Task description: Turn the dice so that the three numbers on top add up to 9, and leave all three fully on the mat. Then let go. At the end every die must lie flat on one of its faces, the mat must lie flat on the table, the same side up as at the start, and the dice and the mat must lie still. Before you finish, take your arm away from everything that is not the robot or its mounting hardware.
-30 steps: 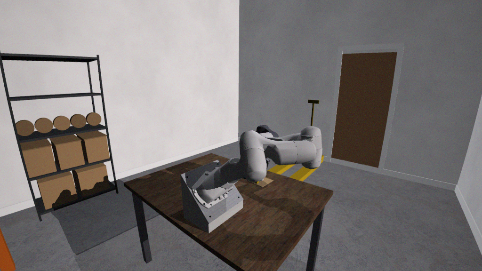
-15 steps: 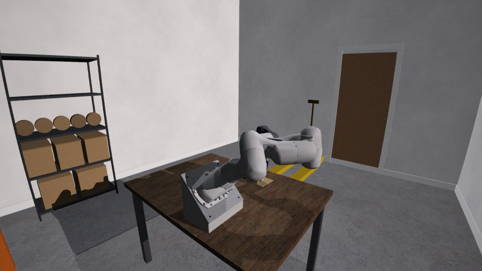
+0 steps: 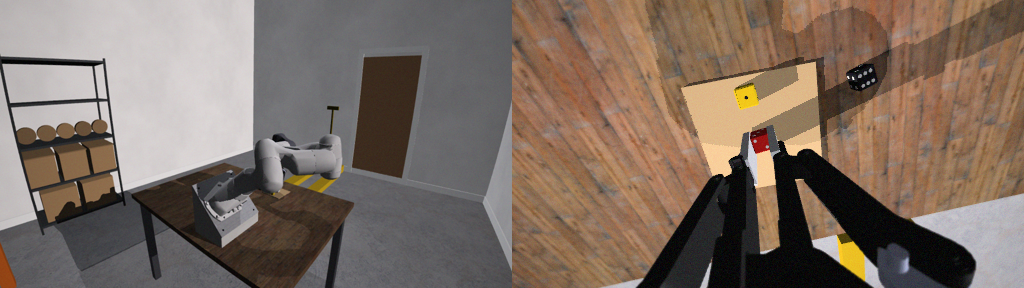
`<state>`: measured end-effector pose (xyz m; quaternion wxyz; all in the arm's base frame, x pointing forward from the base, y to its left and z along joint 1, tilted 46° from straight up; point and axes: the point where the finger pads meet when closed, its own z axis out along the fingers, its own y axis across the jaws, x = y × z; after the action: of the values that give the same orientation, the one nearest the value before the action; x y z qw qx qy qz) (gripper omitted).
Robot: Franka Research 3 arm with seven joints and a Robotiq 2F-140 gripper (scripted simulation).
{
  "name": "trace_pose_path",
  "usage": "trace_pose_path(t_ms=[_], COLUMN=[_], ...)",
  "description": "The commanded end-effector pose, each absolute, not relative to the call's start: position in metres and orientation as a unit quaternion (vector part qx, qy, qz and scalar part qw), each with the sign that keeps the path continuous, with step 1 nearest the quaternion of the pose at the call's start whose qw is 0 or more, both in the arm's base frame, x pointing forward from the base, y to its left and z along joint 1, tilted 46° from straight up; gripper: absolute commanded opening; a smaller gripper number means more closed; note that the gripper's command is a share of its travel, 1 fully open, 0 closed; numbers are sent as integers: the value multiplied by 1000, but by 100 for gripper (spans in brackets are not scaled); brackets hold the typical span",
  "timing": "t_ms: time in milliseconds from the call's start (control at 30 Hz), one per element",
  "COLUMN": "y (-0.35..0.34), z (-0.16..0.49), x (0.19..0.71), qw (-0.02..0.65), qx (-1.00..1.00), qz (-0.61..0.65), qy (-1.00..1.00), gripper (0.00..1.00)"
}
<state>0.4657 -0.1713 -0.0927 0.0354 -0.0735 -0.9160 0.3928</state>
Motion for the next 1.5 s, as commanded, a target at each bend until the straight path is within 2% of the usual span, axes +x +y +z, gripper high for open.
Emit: trace_pose_path(t_ms=[0, 700, 1033, 1467], y=[-172, -172, -172, -172], z=[-94, -94, -94, -94], x=[466, 466, 466, 466], qw=[34, 34, 34, 34], qx=[-76, -76, -76, -76], qz=[391, 391, 391, 391], qy=[-917, -917, -917, -917], gripper=[9, 9, 19, 21])
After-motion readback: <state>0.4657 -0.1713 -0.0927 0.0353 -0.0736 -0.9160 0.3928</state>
